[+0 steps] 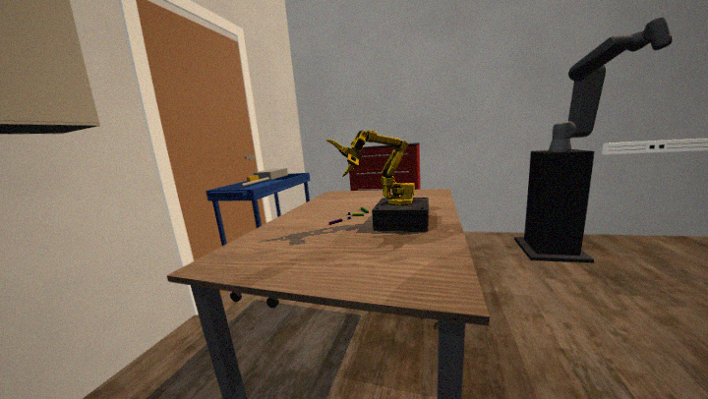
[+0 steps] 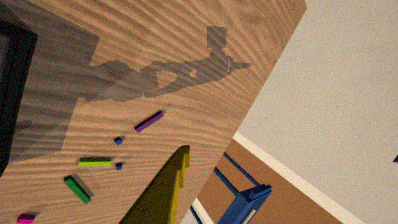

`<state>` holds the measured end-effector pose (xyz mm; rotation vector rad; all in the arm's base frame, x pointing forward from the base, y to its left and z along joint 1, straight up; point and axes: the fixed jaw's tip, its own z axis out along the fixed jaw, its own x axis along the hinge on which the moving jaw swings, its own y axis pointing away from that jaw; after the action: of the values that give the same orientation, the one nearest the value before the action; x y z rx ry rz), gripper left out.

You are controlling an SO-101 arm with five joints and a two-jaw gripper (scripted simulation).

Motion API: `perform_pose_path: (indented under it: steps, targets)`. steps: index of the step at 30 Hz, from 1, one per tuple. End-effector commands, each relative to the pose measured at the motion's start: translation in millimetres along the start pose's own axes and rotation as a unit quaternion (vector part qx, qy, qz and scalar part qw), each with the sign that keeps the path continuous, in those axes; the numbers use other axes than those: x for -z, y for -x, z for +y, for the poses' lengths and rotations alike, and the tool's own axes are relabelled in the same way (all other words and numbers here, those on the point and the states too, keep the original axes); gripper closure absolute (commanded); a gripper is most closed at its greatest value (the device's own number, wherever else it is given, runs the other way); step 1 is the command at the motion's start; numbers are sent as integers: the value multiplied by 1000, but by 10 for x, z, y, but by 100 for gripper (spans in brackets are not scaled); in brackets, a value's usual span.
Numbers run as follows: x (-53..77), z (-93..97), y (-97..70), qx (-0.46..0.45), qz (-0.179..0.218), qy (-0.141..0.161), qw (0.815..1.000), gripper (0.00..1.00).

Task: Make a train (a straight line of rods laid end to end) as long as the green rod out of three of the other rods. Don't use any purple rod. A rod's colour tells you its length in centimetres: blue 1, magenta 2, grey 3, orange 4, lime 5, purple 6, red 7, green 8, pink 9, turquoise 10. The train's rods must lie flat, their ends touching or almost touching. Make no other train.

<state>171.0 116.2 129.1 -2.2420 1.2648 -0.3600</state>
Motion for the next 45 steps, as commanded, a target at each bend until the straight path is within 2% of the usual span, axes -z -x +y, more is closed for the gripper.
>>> perform_pose_path:
  steps: [1, 16, 31, 33, 34, 45]
  targets:
    - [1, 6, 0, 1, -1, 0, 1000, 0]
    - [-33, 64, -4, 10, 0, 7, 1000, 0]
    - [-50, 171, -7, -6, 1, 34, 999, 0]
    - [-50, 171, -7, -6, 1, 34, 999, 0]
    - [-49, 120, -6, 0, 1, 24, 1000, 0]
    - [-110, 187, -10, 8, 1, 42, 999, 0]
